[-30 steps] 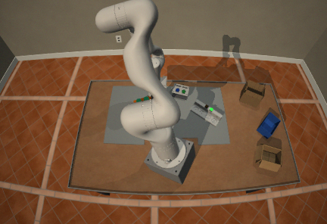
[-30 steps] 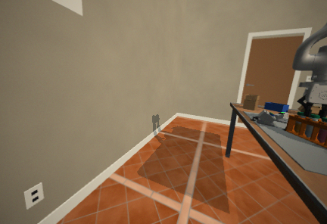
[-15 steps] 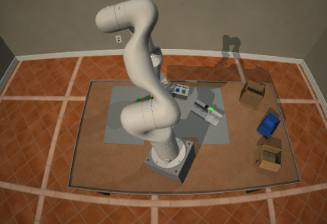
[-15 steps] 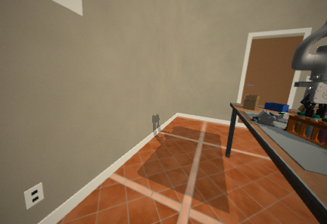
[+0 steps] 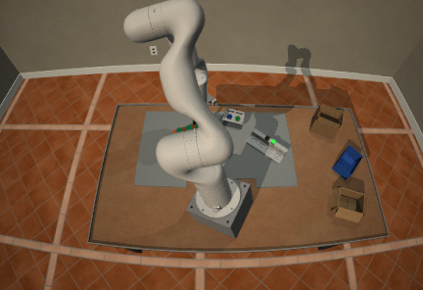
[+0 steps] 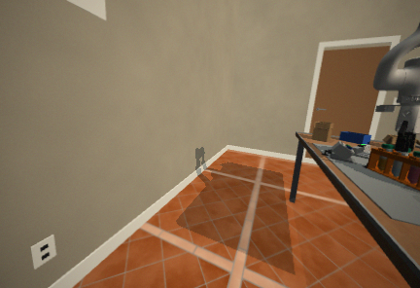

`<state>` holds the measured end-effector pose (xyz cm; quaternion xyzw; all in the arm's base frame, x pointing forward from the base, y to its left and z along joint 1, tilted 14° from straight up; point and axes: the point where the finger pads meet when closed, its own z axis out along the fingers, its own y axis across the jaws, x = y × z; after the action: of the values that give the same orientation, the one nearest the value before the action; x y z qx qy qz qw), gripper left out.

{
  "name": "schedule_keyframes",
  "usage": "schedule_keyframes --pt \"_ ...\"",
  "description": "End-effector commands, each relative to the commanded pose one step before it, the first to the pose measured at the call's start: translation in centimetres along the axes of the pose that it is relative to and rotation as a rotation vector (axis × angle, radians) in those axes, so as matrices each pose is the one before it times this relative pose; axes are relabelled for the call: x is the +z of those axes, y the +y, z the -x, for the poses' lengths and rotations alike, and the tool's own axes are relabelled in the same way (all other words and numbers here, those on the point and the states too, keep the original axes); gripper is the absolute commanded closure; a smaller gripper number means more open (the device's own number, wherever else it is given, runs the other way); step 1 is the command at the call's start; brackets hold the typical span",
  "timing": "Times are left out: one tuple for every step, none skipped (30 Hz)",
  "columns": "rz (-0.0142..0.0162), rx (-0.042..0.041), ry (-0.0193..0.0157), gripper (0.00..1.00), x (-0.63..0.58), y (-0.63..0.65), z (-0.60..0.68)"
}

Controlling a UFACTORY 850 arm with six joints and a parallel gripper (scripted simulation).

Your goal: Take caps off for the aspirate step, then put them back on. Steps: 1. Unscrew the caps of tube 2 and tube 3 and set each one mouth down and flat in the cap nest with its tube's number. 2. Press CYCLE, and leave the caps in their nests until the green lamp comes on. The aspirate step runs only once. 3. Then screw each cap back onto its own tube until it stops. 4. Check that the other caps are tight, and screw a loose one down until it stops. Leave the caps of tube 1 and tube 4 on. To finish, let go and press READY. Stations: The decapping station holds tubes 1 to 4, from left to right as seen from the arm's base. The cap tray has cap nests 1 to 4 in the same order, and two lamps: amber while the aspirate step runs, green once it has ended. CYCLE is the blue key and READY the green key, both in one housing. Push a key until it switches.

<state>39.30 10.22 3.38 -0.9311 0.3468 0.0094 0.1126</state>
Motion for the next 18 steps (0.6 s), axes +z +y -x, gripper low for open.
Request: schedule_keyframes --pt "-0.02893 -0.21178 0.03067 0.54 -0.022 -0.044 -0.038" --pt "0.00000 -0.04000 0.00000 0.54 0.000 0.000 0.000" --pt "0.00000 -0.04000 0.00000 0.54 0.000 0.000 0.000" --pt "0.00000 -0.01810 0.00000 0.54 0.000 0.000 0.000" --pt "0.00000 0.00000 0.00000 0.54 0.000 0.000 0.000" --pt "0.00001 0.00000 -0.00003 0.54 -0.004 -0.002 -0.003" --pt "0.00000 0.00000 0.00001 0.54 0.001 0.000 0.001" --pt "0.00000 0.00000 0.00000 0.54 0.000 0.000 0.000" --pt "0.00000 0.00000 0.00000 0.54 0.000 0.000 0.000" --pt "0.00000 0.00000 0.00001 0.54 0.002 0.001 0.001" --pt "0.00000 0.00000 0.00000 0.54 0.000 0.000 0.000" --pt "0.00000 0.00000 0.00000 0.54 0.001 0.001 0.001" --pt "0.00000 0.00000 0.00000 1.00 0.000 0.000 0.000" --pt "0.00000 0.00000 0.00000 1.00 0.000 0.000 0.000" --pt "0.00000 0.00000 0.00000 1.00 0.000 0.000 0.000" --pt "0.00001 0.00000 -0.00002 1.00 -0.004 -0.002 -0.003" --pt "0.00000 0.00000 0.00001 1.00 0.001 0.000 0.001" --pt "0.00000 0.00000 0.00001 1.00 0.001 0.000 0.001"
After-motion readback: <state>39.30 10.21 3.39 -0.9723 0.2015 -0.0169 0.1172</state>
